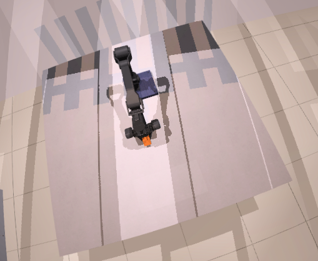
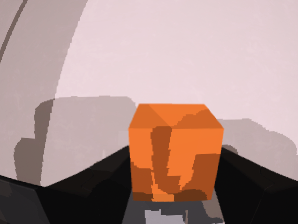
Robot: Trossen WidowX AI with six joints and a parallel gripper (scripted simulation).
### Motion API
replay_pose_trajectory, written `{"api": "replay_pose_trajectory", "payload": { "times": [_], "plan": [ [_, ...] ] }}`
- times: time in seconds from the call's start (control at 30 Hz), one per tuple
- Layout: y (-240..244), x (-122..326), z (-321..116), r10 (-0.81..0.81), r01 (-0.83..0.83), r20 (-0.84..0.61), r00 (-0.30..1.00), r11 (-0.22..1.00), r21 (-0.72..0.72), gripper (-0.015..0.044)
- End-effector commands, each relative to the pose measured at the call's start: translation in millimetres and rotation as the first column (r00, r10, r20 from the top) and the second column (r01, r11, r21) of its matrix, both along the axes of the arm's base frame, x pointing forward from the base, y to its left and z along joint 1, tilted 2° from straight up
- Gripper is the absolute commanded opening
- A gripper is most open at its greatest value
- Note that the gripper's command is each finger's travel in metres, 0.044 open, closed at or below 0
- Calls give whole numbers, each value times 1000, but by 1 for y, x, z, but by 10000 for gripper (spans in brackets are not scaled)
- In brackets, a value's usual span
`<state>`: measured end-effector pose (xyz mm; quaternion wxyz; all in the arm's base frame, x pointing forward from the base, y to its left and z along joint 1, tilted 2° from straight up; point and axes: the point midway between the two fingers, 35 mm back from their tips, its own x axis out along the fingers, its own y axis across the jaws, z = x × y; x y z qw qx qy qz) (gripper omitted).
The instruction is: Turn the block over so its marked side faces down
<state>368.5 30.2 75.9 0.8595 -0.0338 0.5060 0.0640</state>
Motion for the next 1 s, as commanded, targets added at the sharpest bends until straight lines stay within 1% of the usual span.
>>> {"api": "replay_pose_trajectory", "payload": {
  "times": [0.0, 0.23, 0.6, 0.97],
  "plan": [
    [1, -2, 2, 1, -2, 65, 998, 1000, 14, 0],
    [1, -2, 0, 0, -2, 97, 995, 1000, 19, 0],
    [1, 10, -20, -9, -2, 258, 966, 999, 43, 0],
    [1, 10, -31, -19, -10, 413, 910, 998, 67, 0]
  ]
}}
